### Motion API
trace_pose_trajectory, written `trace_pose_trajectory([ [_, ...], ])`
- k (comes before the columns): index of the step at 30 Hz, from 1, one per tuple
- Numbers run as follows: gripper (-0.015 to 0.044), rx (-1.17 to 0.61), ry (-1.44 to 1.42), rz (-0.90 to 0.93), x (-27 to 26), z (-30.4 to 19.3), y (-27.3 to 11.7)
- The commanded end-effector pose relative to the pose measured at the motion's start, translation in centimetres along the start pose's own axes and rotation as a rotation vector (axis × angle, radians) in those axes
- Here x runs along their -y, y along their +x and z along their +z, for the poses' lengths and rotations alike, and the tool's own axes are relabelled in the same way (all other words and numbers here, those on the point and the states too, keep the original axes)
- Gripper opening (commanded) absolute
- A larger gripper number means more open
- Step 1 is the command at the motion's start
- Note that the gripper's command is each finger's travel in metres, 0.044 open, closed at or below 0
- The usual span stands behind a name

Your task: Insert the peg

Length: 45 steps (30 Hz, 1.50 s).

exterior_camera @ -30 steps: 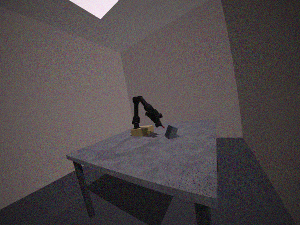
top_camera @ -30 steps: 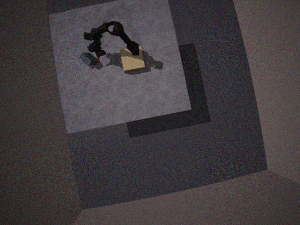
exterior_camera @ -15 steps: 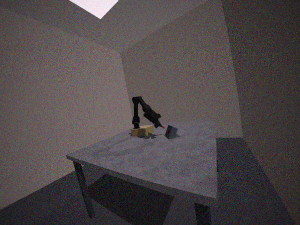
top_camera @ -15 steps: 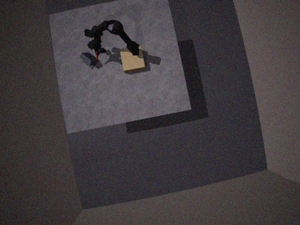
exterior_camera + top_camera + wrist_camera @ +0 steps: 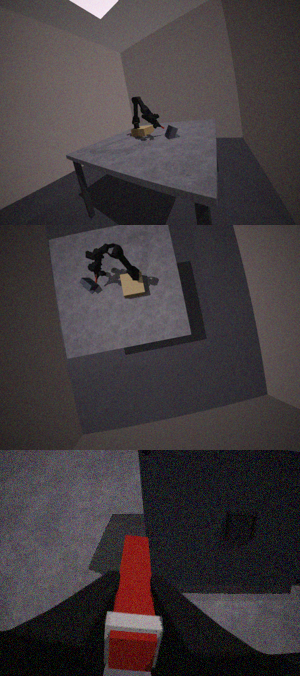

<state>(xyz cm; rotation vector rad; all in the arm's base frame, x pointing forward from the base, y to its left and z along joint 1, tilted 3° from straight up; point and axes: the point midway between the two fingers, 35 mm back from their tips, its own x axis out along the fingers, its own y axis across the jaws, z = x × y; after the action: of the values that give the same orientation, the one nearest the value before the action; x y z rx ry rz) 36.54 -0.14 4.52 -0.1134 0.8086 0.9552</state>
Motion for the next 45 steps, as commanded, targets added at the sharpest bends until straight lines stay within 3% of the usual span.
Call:
trace_pose_trajectory([
  [1, 0.0000, 0.021, -0.015, -0.007, 0.4, -0.1, -0.4],
  [45, 0.0000, 0.208, -0.158, -0.115, 4.3, -2.2, -4.1],
])
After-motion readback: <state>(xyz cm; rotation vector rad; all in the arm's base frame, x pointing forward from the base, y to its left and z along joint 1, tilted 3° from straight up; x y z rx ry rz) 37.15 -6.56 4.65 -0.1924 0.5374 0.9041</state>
